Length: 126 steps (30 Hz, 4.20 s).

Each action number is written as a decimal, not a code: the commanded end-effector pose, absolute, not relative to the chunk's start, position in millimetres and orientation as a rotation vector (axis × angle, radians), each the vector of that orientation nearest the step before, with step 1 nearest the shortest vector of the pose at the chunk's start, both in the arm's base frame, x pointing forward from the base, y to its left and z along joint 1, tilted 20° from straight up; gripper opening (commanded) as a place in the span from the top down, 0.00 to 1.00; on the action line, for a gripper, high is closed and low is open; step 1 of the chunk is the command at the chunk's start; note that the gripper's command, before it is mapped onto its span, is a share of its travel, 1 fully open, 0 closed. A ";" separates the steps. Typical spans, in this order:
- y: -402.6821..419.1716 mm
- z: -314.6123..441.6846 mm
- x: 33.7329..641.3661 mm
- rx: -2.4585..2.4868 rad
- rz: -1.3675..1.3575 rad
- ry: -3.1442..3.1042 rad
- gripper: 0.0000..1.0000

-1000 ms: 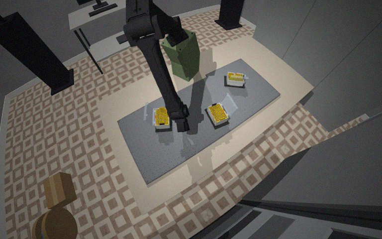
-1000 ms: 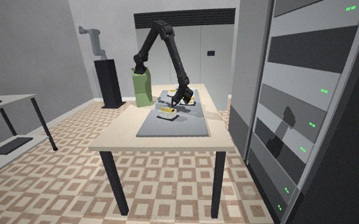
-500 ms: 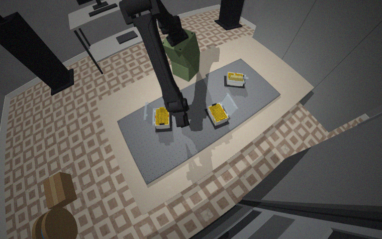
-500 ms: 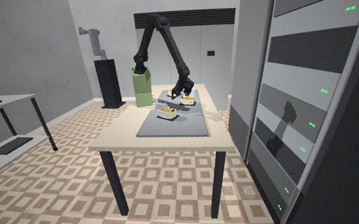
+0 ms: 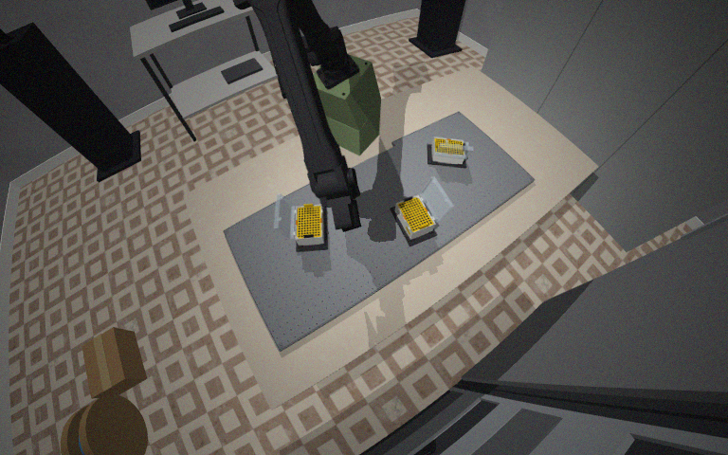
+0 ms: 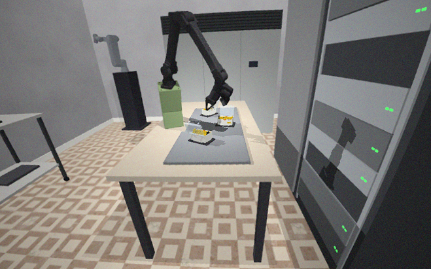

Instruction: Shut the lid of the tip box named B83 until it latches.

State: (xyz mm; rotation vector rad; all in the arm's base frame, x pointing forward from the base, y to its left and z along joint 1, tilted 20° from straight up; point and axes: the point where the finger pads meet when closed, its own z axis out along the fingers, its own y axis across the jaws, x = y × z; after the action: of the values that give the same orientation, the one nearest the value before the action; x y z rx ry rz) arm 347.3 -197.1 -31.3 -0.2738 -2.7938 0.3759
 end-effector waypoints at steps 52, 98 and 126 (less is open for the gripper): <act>-186.6 -15.0 333.8 -0.277 0.357 -2.755 1.00; -186.6 -15.0 333.8 -0.277 0.357 -2.755 1.00; -302.9 29.6 312.8 -0.629 0.286 -2.870 1.00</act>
State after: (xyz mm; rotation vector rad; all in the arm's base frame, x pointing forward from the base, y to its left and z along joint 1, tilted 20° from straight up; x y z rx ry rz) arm 315.1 -295.9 20.4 -0.6585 -2.8006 0.2615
